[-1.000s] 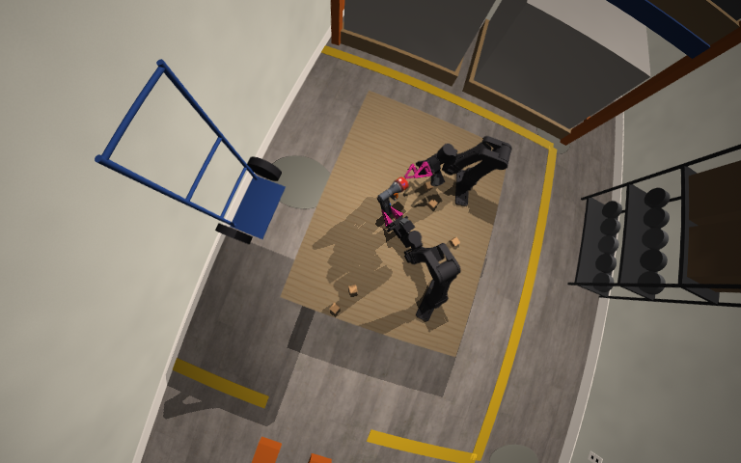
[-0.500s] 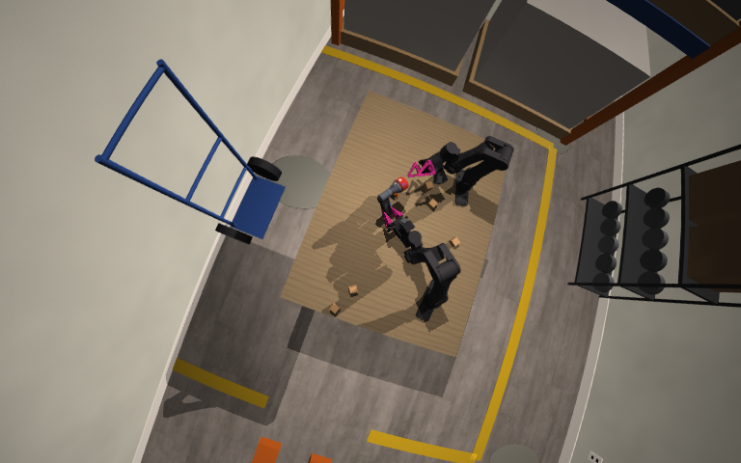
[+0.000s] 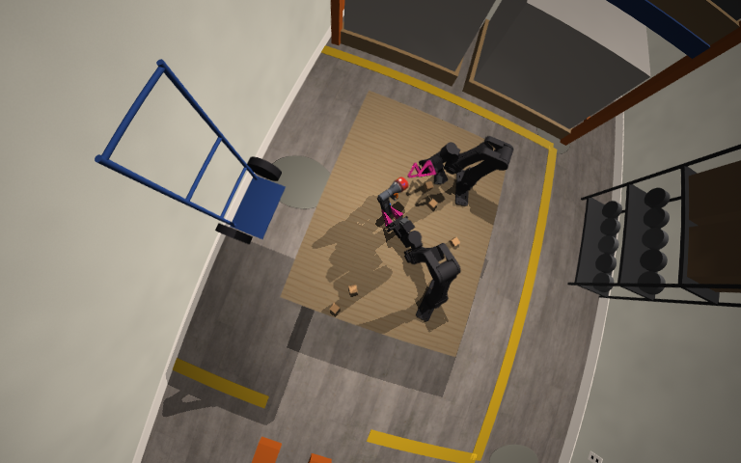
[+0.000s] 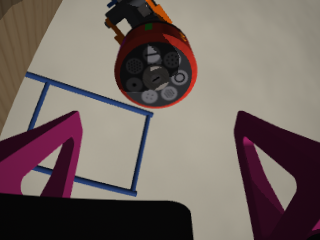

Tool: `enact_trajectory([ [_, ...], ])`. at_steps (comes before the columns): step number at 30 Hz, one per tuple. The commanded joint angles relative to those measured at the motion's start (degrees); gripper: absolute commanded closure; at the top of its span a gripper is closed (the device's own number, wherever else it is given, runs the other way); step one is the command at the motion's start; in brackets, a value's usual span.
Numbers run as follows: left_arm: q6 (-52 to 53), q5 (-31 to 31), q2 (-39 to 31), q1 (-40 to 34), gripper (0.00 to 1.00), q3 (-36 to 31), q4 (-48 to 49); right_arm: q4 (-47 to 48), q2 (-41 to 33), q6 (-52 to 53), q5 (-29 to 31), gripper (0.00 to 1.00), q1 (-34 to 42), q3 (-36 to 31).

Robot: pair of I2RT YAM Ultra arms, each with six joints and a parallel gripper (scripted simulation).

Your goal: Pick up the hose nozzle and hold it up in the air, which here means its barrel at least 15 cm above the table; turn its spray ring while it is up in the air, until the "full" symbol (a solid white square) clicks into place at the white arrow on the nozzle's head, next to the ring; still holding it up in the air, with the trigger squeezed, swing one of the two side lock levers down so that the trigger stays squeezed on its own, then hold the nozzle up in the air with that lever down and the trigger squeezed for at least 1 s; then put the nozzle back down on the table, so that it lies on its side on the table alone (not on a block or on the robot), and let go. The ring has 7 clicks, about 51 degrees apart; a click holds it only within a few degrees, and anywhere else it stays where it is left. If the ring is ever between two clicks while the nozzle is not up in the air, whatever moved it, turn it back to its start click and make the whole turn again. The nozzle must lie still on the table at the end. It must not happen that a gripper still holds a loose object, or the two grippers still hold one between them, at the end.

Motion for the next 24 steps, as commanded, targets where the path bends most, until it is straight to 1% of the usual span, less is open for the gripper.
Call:
enact_trajectory([
  [1,-0.7,0.0,-0.6,-0.6,0.65,2.6,5.2,0.9,0.7,0.8,0.3,0.13,-0.2,0.3],
  [3,-0.7,0.0,-0.6,-0.6,0.65,2.6,5.2,0.9,-0.6,0.8,0.2,0.13,-0.1,0.3],
  [18,-0.7,0.0,-0.7,-0.6,0.65,2.5,5.2,-0.3,0.5,0.7,0.1,0.13,0.5,0.0],
  [19,-0.7,0.0,-0.7,-0.6,0.65,2.5,5.2,-0.3,0.6,0.6,0.1,0.63,0.5,0.0],
  [24,-0.7,0.0,-0.7,-0.6,0.65,2.5,5.2,-0.3,1.0,0.6,0.0,0.63,0.7,-0.1],
])
